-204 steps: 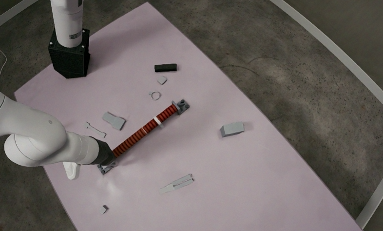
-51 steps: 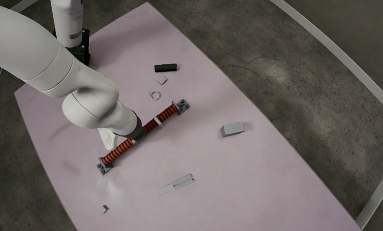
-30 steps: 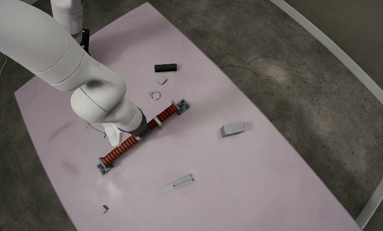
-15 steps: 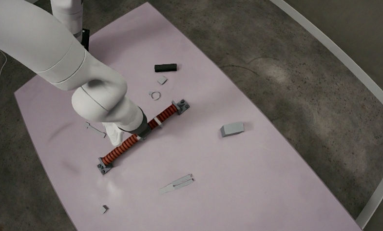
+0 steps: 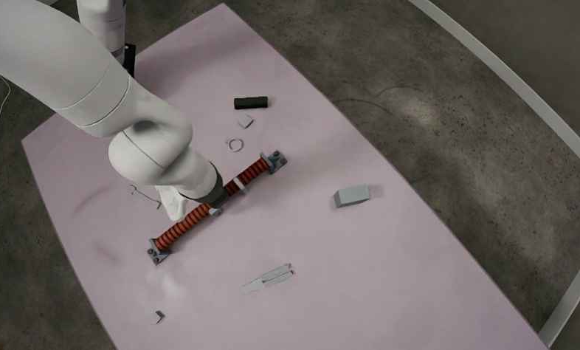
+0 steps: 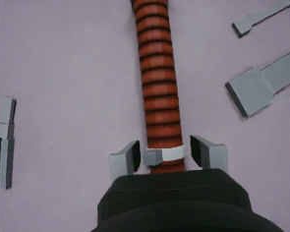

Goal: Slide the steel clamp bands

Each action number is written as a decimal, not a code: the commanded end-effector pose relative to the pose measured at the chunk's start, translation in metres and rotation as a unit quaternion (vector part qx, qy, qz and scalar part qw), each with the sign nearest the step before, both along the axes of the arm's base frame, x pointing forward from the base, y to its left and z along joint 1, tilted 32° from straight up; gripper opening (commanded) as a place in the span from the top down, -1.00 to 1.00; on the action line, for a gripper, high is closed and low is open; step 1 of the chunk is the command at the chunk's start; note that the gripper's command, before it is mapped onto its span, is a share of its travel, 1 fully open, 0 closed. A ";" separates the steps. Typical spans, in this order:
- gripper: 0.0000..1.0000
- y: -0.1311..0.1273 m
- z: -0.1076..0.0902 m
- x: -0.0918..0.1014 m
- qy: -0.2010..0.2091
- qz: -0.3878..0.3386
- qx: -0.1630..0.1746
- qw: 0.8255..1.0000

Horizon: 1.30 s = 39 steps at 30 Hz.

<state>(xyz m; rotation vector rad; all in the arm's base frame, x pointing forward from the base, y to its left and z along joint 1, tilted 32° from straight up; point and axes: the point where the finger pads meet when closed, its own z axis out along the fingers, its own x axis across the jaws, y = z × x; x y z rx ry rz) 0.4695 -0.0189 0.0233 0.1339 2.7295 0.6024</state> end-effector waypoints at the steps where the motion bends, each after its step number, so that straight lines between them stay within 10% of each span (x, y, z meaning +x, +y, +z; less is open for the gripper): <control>1: -1.00 -0.001 0.000 0.000 0.000 0.000 0.000 1.000; 23: -1.00 -0.001 0.002 -0.001 0.000 0.000 0.000 1.000; 39: -1.00 -0.024 0.051 -0.021 0.000 0.000 0.000 1.000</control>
